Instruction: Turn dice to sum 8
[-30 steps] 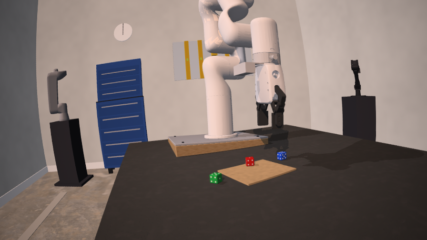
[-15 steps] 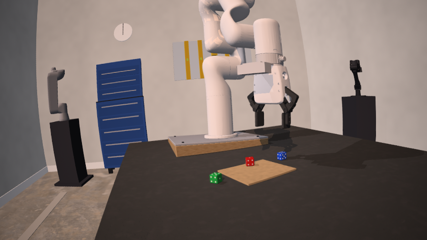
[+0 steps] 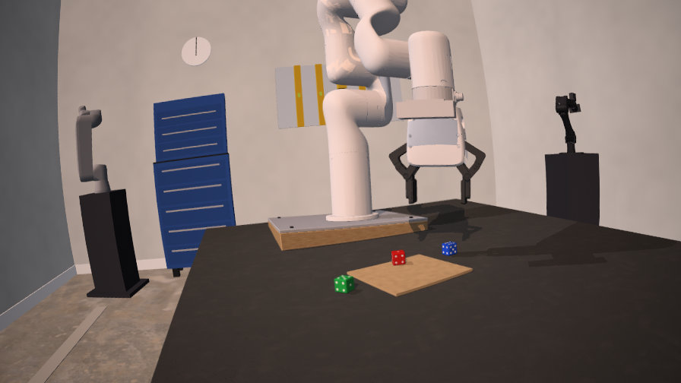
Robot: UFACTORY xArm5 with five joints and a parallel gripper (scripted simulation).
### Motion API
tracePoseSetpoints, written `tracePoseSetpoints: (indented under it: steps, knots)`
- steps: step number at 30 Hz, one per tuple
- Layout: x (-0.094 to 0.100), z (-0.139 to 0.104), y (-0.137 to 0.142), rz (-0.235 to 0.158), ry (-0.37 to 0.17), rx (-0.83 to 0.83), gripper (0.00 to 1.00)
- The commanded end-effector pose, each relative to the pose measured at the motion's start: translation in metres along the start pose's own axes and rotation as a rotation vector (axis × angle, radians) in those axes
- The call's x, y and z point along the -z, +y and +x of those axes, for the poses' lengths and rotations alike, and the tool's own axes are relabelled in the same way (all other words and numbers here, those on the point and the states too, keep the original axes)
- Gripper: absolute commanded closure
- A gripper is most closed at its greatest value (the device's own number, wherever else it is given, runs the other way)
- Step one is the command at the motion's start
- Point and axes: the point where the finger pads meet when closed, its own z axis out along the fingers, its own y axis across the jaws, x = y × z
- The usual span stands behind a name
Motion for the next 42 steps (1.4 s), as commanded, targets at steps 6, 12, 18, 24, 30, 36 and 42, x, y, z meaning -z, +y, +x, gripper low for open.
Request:
tracePoseSetpoints:
  steps: [6,12,18,24,30,36,42]
  knots:
    - [0.000,-0.004,-0.005,0.002,0.004,0.322,0.00]
    - [0.000,-0.007,-0.007,0.002,0.005,0.509,0.00]
    - [-0.001,-0.010,-0.009,0.001,0.006,0.655,0.00]
    - [-0.001,-0.012,-0.010,0.001,0.006,0.797,0.00]
    - [-0.001,-0.013,-0.011,0.000,0.007,0.856,0.00]
    - [-0.001,-0.013,-0.011,0.000,0.007,0.874,0.00]
    - [-0.001,-0.013,-0.011,0.000,0.007,0.875,0.64]
